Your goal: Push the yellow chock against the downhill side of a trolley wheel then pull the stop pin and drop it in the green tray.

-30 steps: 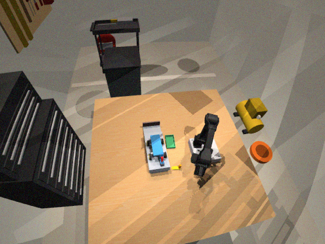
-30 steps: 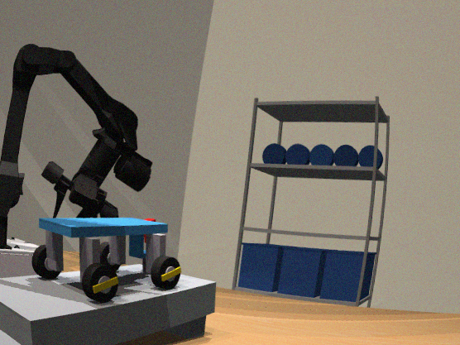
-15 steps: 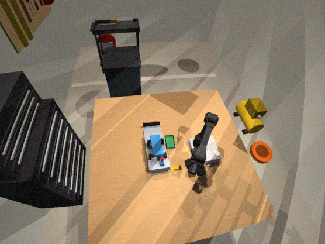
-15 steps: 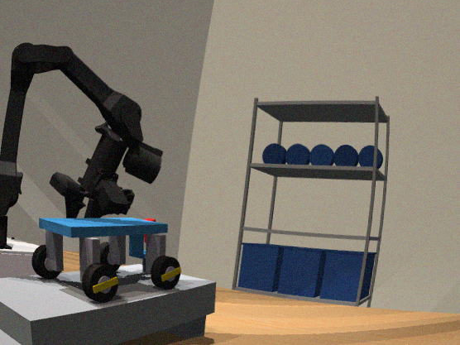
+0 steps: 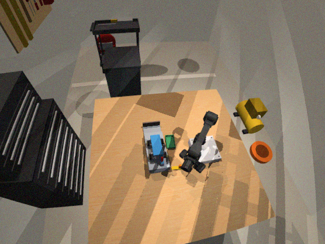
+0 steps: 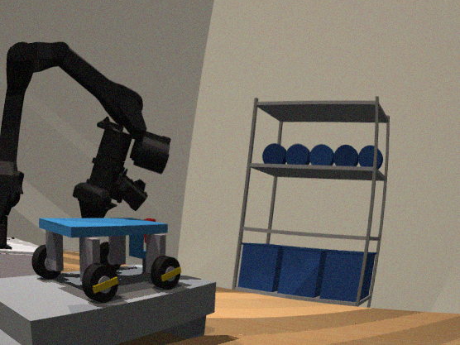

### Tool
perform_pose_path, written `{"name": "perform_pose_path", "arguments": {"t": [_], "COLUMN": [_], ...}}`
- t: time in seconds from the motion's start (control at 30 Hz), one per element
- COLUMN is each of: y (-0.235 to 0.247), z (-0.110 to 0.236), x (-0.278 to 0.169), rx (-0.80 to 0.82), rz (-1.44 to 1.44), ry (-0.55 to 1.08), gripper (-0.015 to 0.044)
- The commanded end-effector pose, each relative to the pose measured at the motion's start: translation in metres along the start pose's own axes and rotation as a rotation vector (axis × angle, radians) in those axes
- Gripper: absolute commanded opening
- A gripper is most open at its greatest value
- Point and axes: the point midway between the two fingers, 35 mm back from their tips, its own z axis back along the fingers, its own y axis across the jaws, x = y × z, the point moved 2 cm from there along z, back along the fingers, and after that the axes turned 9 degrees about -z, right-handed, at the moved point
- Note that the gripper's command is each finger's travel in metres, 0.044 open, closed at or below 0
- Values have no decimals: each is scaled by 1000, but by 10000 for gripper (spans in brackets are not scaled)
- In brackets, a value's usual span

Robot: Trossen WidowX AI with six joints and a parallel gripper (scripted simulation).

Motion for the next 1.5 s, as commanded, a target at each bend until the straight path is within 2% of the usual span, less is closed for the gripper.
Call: {"name": "perform_pose_path", "arguments": {"t": [0.0,0.53,0.73,1.17,1.47], "y": [-8,-47,-47,-51,-51], "z": [5,22,21,-20,-27], "x": [9,38,39,47,49], "rx": [-14,-151,-153,-153,-153], "rz": [157,777,783,783,783], "ry": [-49,-157,-157,-157,-157], "gripper": [190,190,190,190,190]}}
